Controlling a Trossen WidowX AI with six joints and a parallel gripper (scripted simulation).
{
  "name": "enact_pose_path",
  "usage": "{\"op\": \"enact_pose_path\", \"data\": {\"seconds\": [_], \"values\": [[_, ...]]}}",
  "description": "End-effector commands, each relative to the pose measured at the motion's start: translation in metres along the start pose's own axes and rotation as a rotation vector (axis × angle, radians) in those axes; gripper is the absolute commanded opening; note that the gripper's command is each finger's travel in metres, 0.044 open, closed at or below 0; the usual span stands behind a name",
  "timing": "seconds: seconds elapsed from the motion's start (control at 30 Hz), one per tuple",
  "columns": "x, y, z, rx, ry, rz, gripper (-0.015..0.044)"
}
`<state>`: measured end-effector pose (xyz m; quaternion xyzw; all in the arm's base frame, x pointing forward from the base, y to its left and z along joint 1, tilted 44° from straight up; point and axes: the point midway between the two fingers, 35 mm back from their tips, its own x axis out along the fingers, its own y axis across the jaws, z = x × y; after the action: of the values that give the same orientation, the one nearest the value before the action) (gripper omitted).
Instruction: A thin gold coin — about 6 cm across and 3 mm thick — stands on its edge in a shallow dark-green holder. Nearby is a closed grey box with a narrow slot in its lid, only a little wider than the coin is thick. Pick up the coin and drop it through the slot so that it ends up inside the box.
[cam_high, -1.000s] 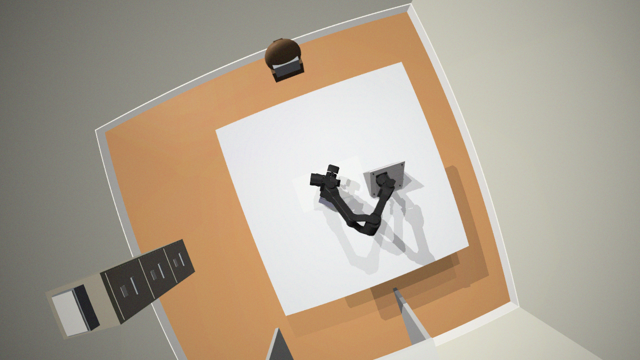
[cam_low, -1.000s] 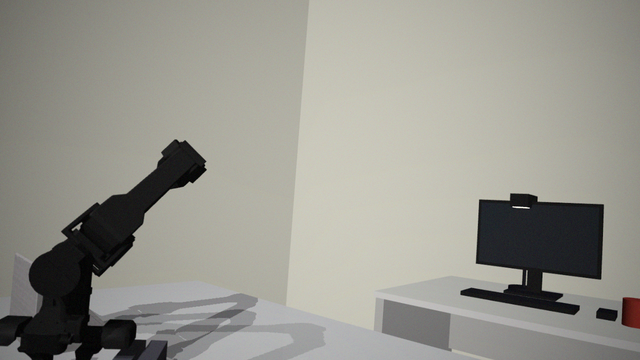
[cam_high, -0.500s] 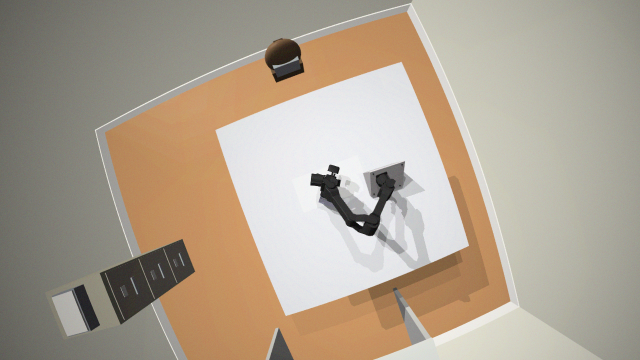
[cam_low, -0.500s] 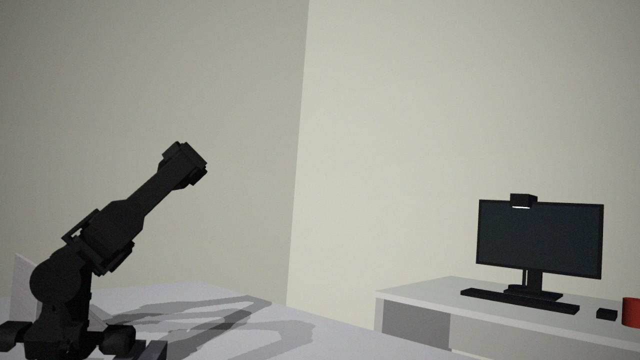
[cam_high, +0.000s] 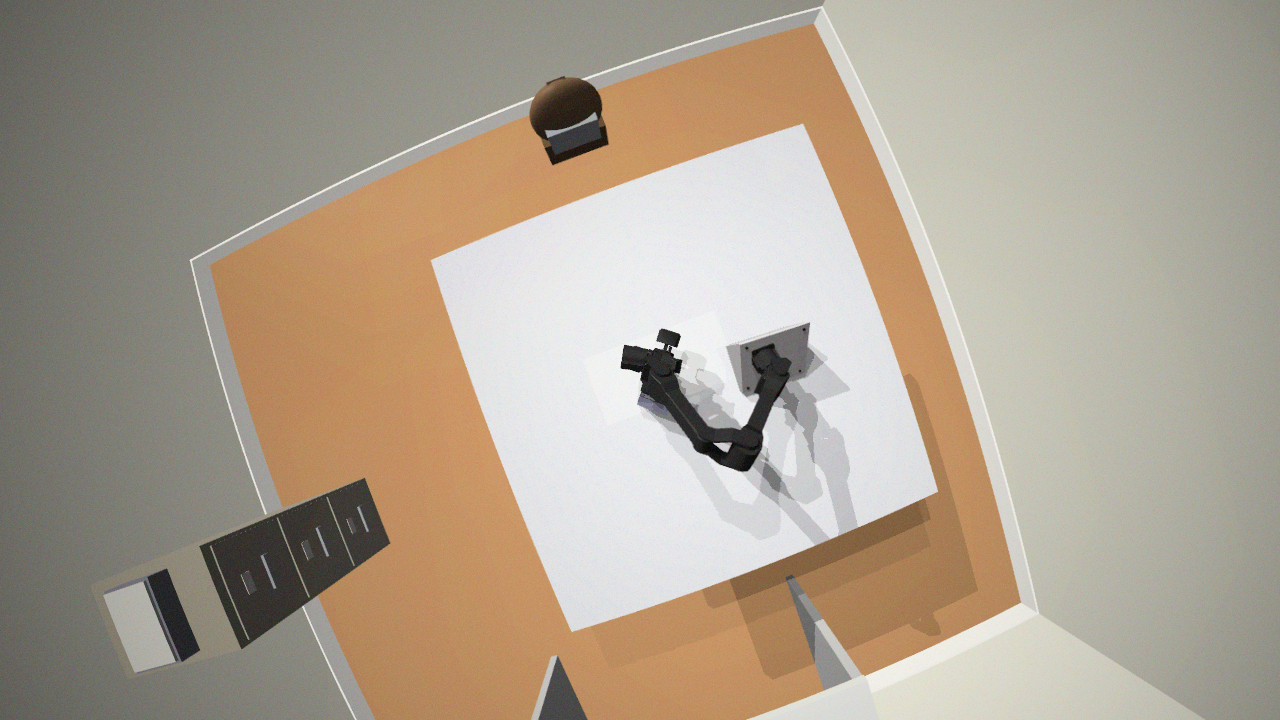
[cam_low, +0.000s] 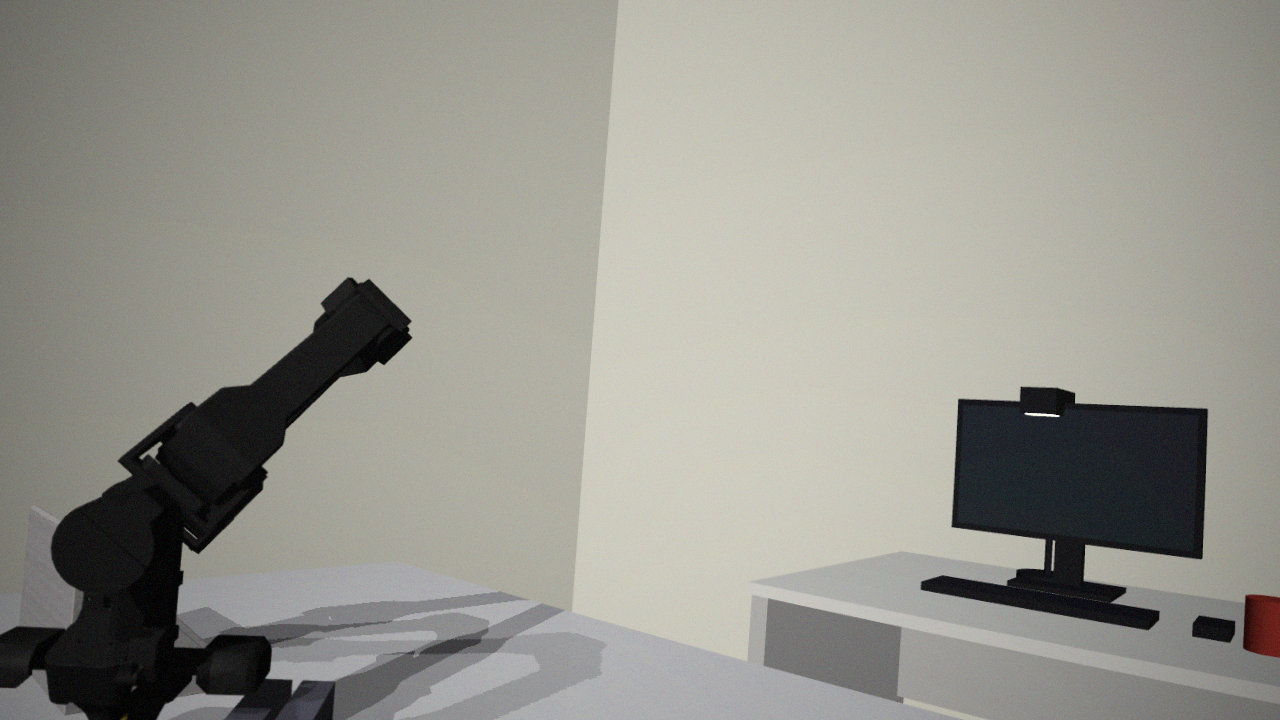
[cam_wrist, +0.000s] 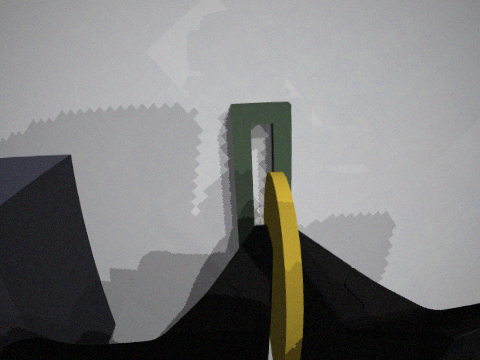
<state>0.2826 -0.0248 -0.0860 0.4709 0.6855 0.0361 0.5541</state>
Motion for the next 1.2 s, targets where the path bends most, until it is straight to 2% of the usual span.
{"op": "enact_pose_path", "data": {"seconds": [0.0,0.93,1.17], "values": [[-0.011,0.001,0.004,-0.008,-0.008,-0.003,0.0],[-0.083,0.001,0.001,-0.009,-0.008,-0.004,0.0],[-0.085,-0.002,0.008,0.028,-0.008,-0.004,0.0]]}}
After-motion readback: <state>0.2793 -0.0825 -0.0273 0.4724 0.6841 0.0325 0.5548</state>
